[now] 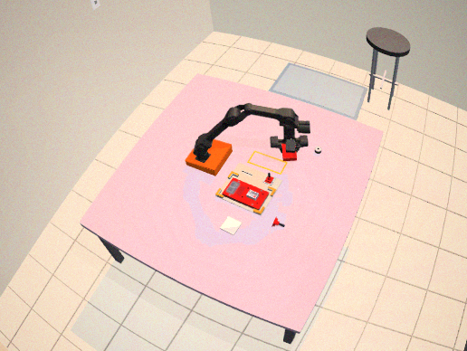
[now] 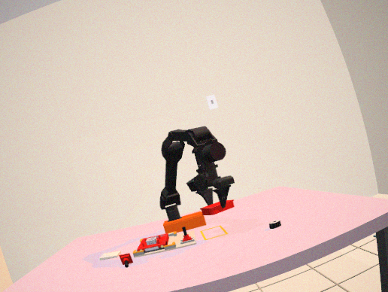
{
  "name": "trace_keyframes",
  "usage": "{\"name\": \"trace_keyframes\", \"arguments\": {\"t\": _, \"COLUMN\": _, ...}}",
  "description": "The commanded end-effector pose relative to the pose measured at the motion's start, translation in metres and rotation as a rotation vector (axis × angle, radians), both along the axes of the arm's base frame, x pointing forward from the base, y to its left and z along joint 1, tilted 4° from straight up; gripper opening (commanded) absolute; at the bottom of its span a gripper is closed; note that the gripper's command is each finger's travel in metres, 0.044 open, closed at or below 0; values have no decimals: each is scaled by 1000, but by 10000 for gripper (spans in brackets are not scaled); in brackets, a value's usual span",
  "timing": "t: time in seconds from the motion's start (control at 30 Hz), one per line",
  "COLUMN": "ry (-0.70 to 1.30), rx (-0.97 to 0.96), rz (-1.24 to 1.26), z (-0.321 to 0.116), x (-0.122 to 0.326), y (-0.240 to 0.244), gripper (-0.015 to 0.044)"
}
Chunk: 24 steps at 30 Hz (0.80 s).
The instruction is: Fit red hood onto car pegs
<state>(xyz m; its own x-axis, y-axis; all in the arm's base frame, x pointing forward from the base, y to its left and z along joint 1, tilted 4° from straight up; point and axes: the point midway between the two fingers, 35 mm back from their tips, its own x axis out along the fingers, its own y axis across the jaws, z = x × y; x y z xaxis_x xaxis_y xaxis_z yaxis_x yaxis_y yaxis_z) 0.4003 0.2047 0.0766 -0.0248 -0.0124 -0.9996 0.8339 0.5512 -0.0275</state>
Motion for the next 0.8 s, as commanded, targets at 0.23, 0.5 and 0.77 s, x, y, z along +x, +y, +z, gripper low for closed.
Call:
{"name": "trace_keyframes", "arguments": {"t": 0.23, "ry": 3, "rx": 2, "rz": 191, "z": 3, "x": 7, "y": -55, "gripper": 0}}
{"name": "trace_keyframes", "arguments": {"t": 0.5, "ry": 5, "rx": 5, "rz": 357, "z": 7, "x": 7, "y": -101, "gripper": 0}}
{"name": "trace_keyframes", "arguments": {"t": 0.77, "ry": 8, "rx": 7, "rz": 523, "z": 9, "x": 2, "y": -146, "gripper": 0}}
